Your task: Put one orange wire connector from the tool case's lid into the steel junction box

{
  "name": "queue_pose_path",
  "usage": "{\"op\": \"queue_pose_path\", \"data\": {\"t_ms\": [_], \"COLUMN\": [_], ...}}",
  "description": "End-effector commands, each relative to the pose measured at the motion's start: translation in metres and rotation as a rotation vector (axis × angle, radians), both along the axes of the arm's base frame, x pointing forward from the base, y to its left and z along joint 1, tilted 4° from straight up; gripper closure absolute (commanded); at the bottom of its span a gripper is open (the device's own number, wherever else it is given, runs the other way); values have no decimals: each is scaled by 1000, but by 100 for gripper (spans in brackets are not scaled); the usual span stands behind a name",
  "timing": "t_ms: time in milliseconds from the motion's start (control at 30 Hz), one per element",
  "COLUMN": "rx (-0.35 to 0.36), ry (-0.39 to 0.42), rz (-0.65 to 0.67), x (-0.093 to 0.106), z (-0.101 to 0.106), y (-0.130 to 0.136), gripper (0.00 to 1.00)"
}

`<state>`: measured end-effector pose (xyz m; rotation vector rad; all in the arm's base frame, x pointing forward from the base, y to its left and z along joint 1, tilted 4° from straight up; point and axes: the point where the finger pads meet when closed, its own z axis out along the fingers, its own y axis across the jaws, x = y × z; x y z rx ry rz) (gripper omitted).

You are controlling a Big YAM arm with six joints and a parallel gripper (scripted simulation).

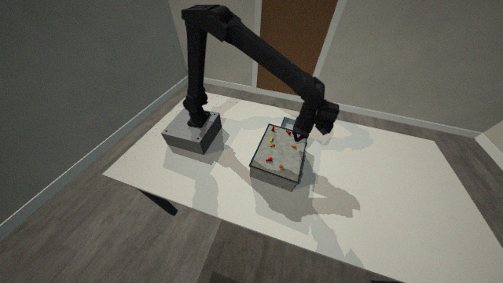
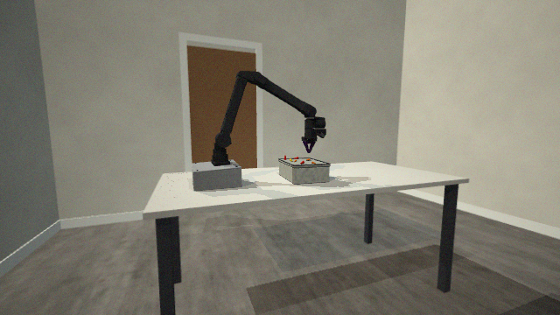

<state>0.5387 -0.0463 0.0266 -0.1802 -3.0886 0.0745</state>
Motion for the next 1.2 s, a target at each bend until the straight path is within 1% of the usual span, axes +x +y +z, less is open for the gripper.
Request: {"op": "queue_pose_path", "data": {"t_ms": [0, 200, 367, 500, 633, 667, 867, 967, 1167], "rx": [-7, -6, -6, -4, -3, -3, -3, -3, -5], "ry": [-73, -75, -74, -41, -22, -18, -8, -9, -39], "rz": [-5, -2, -1, 2, 3, 3, -19, -20, -21], "x": [22, 22, 22, 11, 5, 4, 0, 1, 15], "z": [45, 59, 61, 48, 41, 39, 15, 13, 20], "y": [3, 6, 6, 7, 8, 8, 8, 8, 7], "gripper": [94, 94, 94, 94, 94, 75, 75, 75, 75]}}
